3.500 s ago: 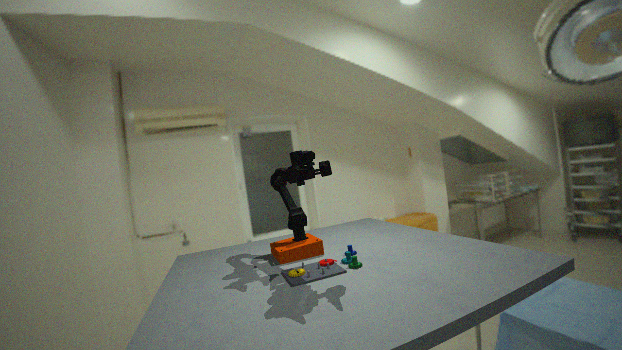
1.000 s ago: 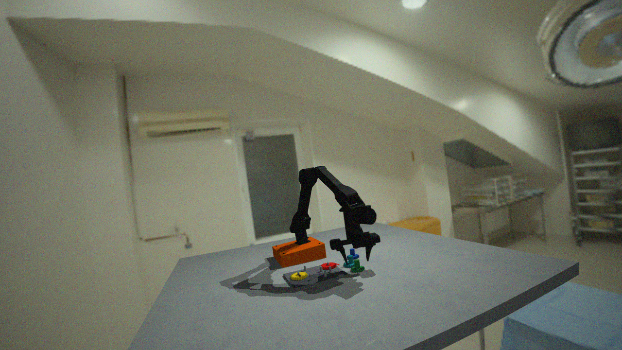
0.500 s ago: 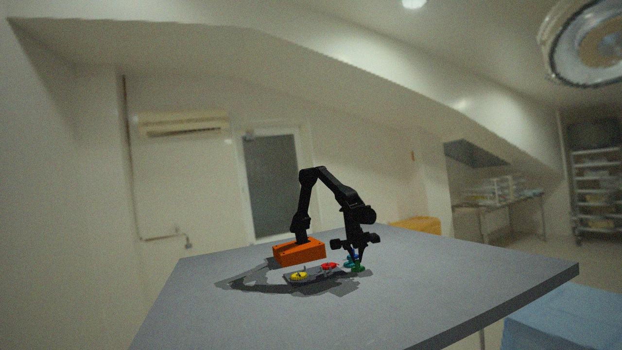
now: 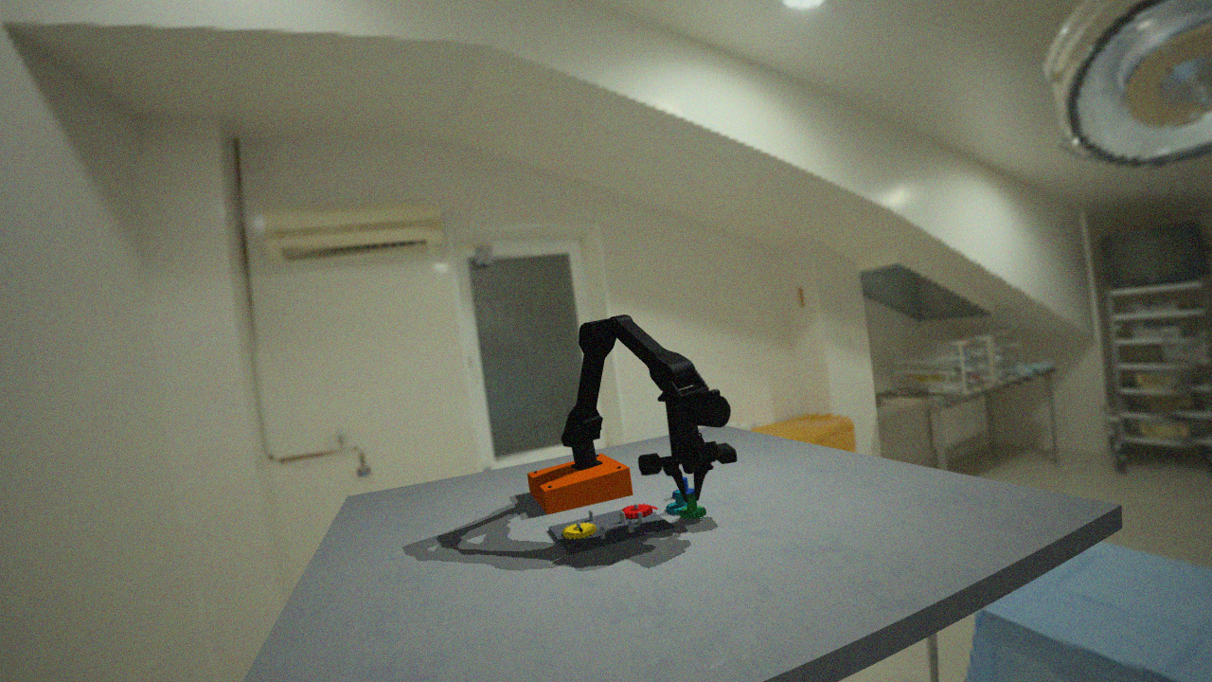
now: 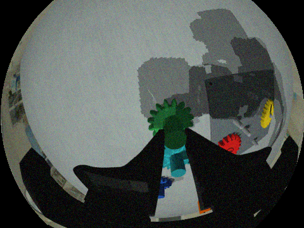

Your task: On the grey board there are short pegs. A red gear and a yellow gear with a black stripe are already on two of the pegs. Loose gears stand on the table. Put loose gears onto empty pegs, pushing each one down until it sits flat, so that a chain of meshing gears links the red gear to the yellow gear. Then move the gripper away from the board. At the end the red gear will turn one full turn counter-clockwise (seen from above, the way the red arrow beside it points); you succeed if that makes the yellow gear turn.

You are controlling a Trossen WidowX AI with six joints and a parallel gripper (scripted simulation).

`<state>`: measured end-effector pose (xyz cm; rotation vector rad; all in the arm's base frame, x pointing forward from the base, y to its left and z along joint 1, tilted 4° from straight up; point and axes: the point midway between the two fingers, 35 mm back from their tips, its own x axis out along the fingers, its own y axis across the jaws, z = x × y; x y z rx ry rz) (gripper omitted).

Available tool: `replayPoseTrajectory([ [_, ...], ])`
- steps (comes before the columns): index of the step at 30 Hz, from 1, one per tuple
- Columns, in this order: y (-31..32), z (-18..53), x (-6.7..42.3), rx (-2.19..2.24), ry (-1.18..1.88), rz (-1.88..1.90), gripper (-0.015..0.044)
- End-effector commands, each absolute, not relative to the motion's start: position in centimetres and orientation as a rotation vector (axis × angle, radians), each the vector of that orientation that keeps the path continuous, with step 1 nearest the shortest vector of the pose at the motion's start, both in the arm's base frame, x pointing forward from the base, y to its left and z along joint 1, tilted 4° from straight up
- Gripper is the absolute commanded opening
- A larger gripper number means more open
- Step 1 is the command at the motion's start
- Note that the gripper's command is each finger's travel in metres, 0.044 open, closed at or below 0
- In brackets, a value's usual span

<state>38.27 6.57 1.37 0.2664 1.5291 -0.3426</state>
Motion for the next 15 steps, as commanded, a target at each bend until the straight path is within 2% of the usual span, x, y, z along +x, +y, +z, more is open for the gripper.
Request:
replayPoseTrajectory([
  [1,6.7,2.6,38.8,0.270,1.514,-0.343,0.0000],
  [15,6.9,6.0,39.1,0.270,1.514,-0.343,0.0000],
])
